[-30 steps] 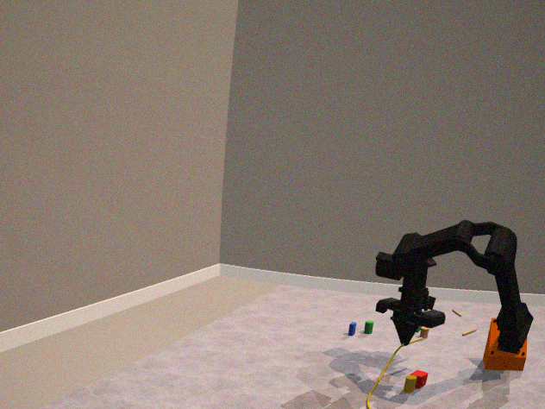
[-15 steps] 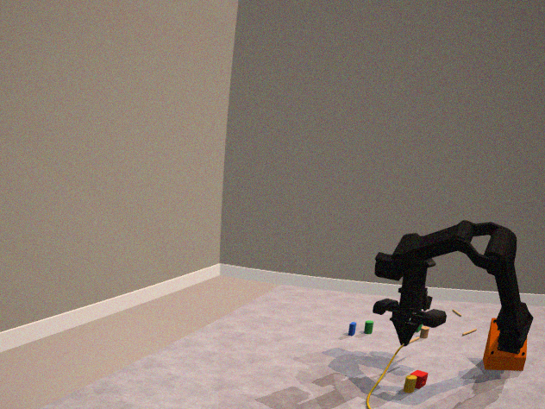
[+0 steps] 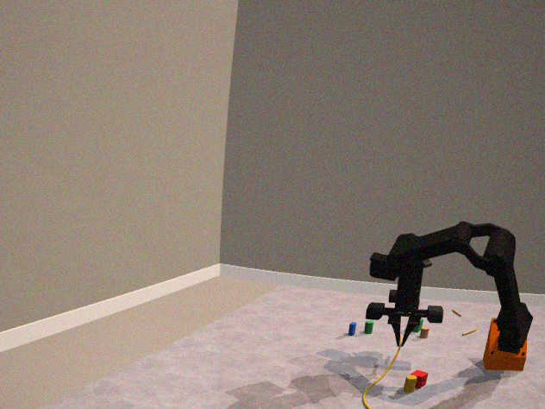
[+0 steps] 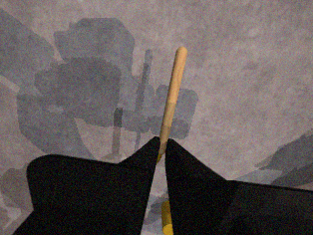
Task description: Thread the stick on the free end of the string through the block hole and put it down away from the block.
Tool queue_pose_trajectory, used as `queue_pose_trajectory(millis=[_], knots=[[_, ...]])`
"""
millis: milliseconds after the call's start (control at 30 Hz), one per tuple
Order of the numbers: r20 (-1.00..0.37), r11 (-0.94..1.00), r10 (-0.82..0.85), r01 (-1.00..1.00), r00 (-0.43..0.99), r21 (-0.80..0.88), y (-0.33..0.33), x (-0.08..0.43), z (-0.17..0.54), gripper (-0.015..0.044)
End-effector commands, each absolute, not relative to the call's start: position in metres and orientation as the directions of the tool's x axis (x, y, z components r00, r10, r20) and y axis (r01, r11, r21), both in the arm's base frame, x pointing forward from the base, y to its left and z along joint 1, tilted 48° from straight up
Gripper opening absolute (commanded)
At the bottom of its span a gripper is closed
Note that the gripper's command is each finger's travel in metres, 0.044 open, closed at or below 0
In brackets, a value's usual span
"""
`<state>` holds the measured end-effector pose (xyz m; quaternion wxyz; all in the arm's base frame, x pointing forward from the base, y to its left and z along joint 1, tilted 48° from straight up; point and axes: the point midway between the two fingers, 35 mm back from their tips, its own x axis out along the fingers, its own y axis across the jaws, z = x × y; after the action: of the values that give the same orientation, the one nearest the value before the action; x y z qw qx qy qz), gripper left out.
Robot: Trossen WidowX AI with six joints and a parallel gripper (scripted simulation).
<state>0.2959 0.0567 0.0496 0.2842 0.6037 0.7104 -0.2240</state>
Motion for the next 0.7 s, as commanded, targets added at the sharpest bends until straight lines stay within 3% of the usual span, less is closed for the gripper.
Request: queue_pose_trajectory(millis=[0, 667], knots=[[-0.674, 0.269, 0.731, 0.953, -0.106, 0.141, 0.059, 0.301, 0.053, 0.0000], [-0.675, 0.624, 0.730, 0.503, -0.104, 0.597, 0.069, 0.313, 0.063, 0.0000]])
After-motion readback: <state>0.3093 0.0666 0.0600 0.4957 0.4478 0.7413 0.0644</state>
